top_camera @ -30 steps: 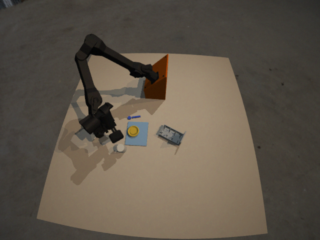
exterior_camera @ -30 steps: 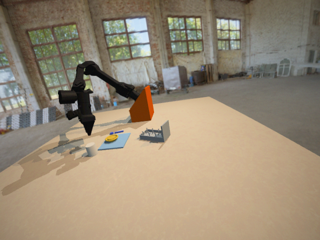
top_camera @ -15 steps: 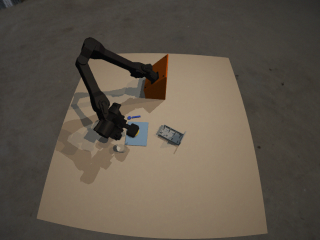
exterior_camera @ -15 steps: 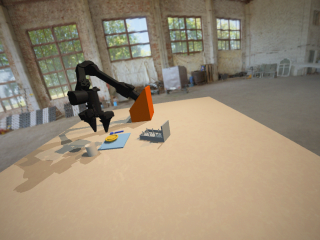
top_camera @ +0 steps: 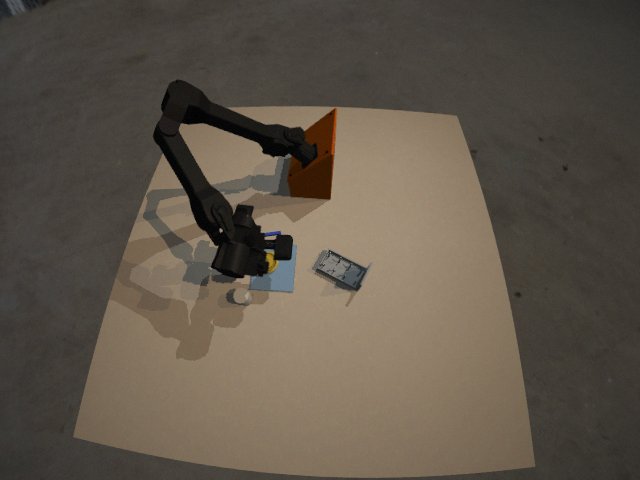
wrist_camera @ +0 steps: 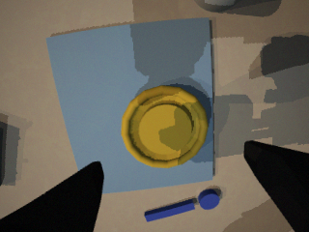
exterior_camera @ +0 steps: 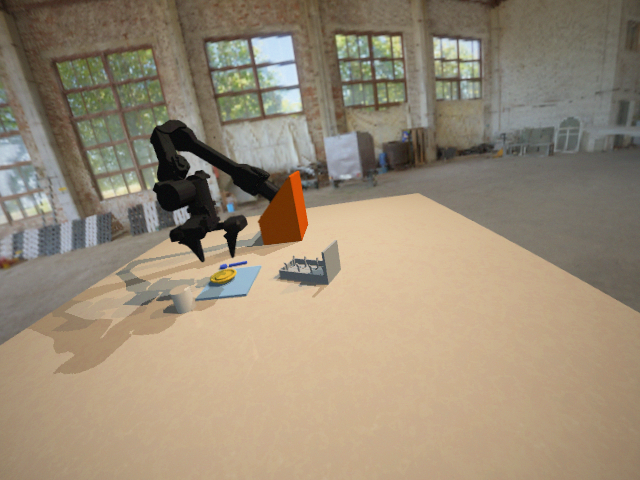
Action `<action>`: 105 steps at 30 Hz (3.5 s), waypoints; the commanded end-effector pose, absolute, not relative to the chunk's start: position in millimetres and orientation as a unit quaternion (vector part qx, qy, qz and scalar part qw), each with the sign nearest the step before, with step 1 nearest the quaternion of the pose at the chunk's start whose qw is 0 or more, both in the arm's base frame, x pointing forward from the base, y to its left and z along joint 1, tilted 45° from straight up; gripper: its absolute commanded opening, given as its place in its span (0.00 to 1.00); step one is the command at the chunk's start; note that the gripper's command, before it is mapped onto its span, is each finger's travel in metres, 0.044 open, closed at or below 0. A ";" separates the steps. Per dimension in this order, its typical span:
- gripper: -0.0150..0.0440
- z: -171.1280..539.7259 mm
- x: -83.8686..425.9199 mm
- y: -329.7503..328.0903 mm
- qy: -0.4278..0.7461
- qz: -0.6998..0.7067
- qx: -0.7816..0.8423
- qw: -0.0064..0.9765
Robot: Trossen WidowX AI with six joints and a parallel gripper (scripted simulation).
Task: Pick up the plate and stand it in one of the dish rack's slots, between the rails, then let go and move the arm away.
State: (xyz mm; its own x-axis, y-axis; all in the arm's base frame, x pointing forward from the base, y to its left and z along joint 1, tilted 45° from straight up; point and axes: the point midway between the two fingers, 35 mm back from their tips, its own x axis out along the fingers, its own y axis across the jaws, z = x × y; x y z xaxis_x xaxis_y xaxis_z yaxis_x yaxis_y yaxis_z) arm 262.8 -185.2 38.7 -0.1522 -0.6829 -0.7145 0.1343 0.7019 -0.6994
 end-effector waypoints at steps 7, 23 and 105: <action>0.93 31.2 261.8 -191.6 0.687 -0.325 -0.208 0.616; 0.93 12.7 258.3 -209.4 0.687 -0.325 -0.208 0.616; 0.25 59.1 287.4 -42.8 0.639 -0.409 -0.117 0.641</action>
